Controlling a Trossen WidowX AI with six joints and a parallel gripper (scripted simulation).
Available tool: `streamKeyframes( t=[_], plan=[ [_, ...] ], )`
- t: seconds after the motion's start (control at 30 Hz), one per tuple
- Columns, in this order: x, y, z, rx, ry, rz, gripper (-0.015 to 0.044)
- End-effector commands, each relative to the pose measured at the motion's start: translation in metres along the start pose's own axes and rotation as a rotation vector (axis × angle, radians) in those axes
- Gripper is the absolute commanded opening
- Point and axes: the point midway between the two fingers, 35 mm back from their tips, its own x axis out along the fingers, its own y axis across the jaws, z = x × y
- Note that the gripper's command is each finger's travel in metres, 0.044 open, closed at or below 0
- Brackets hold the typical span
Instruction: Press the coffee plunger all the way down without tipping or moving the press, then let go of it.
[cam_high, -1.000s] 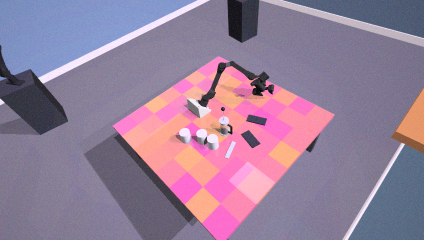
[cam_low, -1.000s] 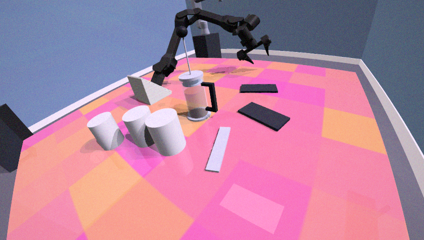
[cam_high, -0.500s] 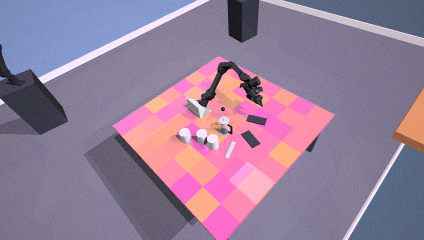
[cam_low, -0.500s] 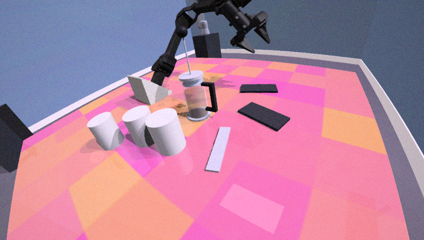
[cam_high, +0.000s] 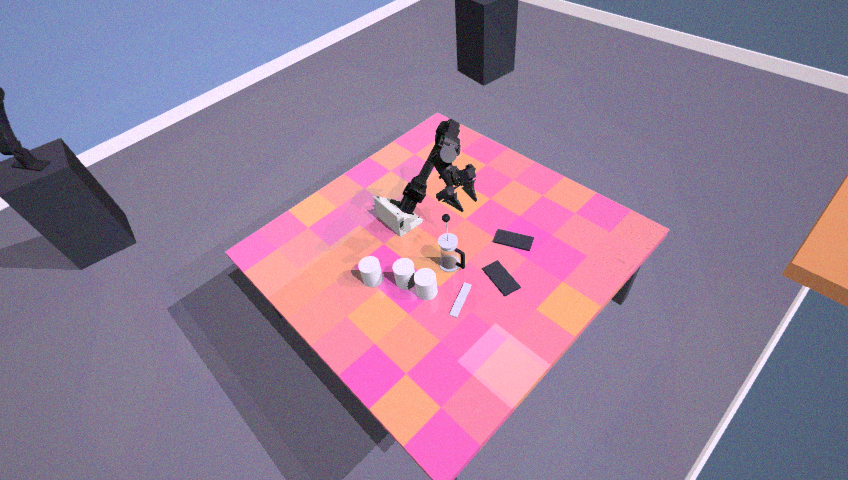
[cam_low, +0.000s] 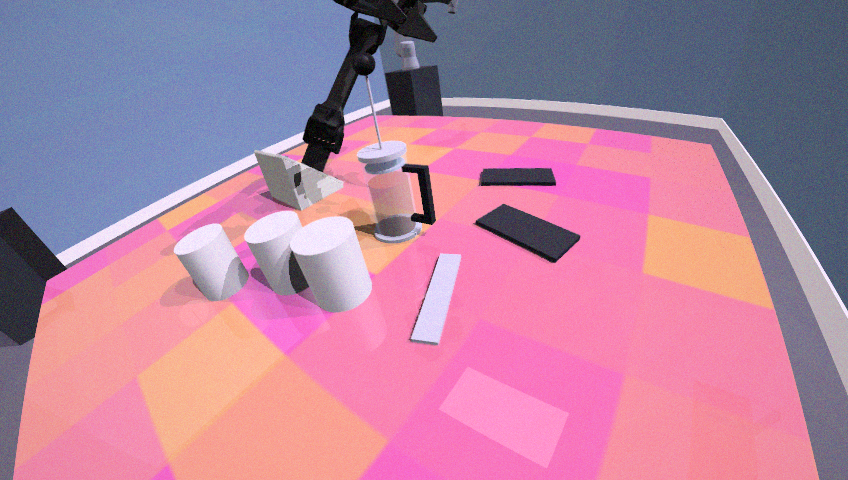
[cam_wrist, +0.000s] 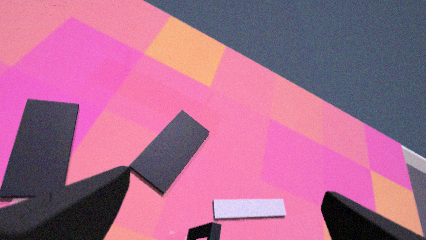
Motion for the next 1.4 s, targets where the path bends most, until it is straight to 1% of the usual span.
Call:
streamKeyframes(
  t=[0.0,0.1,0.23,0.37,0.6,0.83,1.37],
  plan=[
    [-0.047,-0.039,-0.021,0.258,-0.075,-0.063,0.0440],
    [-0.078,-0.059,-0.035,0.408,-0.138,-0.099,0.0440],
    [-0.085,-0.062,-0.038,0.452,-0.152,-0.117,0.0440],
    [-0.076,-0.059,-0.047,0.451,-0.152,-0.117,0.0440],
    [-0.046,-0.046,-0.080,0.453,-0.153,-0.120,0.0440],
    [-0.043,-0.046,-0.080,0.453,-0.152,-0.120,0.0440],
    [-0.018,-0.050,-0.077,0.452,-0.151,-0.120,0.0440]
  ],
)
